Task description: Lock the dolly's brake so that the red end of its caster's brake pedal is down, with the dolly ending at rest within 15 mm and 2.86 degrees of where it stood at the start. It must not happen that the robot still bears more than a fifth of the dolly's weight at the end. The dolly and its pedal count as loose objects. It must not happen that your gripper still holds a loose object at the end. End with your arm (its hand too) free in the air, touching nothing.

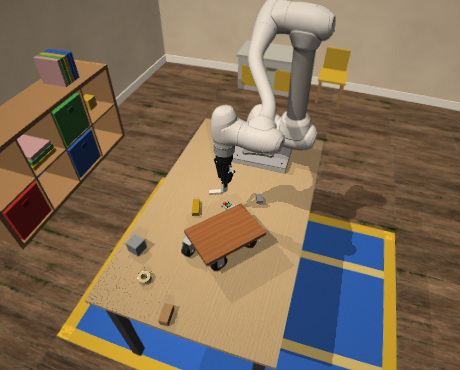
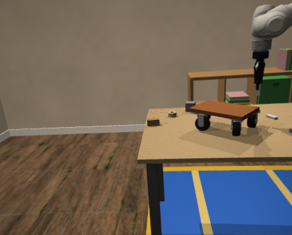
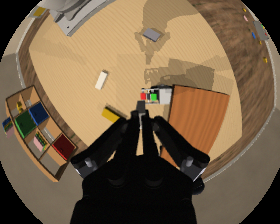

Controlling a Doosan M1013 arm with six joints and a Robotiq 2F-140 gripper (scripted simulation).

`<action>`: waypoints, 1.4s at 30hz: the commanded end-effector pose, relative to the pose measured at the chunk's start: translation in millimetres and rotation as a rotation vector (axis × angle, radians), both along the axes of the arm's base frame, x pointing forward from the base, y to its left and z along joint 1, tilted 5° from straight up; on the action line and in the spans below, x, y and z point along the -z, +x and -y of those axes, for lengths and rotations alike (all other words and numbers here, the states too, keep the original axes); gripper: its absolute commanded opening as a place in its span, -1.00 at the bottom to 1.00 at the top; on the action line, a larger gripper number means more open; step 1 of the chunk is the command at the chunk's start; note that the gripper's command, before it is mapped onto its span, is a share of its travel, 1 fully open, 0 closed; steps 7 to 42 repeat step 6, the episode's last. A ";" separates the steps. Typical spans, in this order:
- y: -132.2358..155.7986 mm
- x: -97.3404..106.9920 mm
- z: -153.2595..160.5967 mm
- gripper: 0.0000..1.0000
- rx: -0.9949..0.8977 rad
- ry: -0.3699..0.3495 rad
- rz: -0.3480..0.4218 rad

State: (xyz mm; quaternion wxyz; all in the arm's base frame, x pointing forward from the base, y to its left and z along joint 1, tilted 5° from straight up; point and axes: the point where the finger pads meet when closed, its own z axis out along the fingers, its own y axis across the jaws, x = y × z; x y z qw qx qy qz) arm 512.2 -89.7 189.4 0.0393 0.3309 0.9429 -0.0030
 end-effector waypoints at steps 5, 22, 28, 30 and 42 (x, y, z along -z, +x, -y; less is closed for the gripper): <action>0.0 -0.1 0.0 -1.00 0.000 0.000 0.000; 0.0 -0.1 0.0 -1.00 0.000 0.000 0.000; 0.0 -0.1 0.0 -1.00 0.000 0.000 0.000; 0.0 -0.1 0.0 -1.00 0.000 0.000 0.000; 0.0 -0.1 0.0 -1.00 0.000 0.000 0.000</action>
